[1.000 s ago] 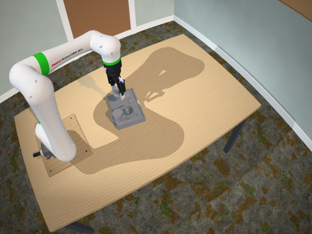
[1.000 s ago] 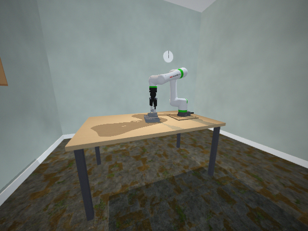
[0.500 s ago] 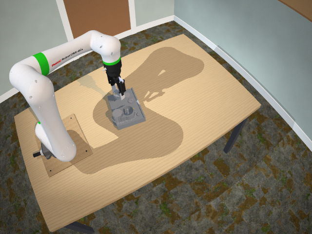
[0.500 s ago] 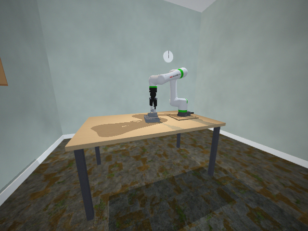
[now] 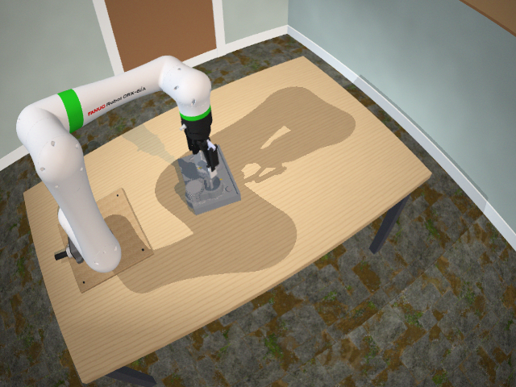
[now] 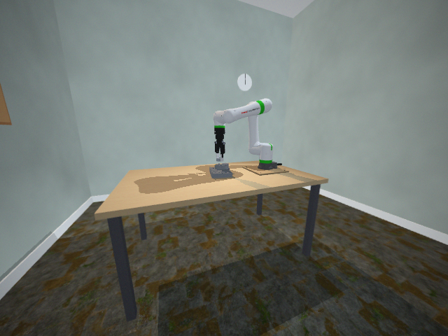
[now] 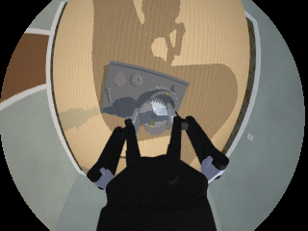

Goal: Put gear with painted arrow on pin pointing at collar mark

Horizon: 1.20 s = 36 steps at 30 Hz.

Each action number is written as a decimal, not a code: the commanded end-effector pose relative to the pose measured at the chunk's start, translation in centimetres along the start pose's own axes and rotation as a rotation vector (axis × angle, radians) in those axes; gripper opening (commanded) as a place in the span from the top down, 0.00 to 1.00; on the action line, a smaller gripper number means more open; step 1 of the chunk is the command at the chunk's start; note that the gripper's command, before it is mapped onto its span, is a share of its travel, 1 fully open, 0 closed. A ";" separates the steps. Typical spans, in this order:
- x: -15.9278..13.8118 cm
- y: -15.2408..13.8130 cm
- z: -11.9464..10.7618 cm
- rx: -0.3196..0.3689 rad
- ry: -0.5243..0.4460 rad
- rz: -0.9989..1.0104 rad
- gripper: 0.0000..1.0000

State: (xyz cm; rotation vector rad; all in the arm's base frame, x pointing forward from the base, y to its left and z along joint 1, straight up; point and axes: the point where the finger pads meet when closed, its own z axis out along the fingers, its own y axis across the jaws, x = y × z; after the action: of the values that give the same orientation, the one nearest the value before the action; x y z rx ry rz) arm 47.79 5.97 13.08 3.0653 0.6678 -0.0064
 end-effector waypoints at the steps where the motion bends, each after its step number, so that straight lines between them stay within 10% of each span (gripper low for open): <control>1: -0.8 2.4 0.0 0.001 0.001 -0.002 1.00; 36: -0.7 2.4 0.0 0.001 0.001 0.303 1.00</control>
State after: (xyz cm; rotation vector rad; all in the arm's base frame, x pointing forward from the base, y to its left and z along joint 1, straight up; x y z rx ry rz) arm 48.08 3.49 13.10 3.1260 0.2728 -0.0055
